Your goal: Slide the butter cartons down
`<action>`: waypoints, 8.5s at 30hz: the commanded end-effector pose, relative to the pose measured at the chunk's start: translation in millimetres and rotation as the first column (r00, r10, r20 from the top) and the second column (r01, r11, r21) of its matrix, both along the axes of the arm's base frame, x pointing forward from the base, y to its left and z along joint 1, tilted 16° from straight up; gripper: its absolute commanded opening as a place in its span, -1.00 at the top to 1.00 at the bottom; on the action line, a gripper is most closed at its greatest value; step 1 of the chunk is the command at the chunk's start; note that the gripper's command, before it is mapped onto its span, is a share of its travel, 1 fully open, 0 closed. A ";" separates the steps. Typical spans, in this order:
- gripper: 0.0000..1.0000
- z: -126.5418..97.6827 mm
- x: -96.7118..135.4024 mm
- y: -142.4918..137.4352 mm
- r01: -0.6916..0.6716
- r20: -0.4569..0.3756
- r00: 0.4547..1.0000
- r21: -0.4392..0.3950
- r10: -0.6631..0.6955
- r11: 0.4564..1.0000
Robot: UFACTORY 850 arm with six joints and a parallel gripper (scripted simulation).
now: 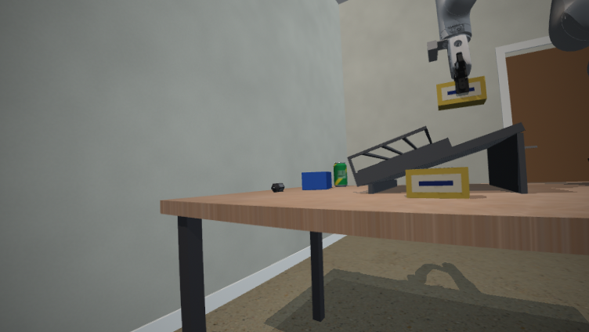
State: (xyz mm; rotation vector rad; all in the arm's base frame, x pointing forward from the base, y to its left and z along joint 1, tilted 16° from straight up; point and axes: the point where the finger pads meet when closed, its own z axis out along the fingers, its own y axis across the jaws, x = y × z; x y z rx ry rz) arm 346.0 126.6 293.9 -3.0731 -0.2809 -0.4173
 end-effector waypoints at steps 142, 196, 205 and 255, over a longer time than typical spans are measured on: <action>1.00 -95.3 11.6 2.5 -0.006 -0.284 0.959 -0.056 -0.010 0.998; 1.00 -103.1 11.1 1.6 -0.006 -0.284 0.959 -0.056 -0.010 0.998; 1.00 -105.2 11.5 2.3 -0.006 -0.284 0.959 -0.056 -0.010 0.998; 1.00 -112.6 11.1 2.1 -0.006 -0.283 0.959 -0.056 -0.010 0.998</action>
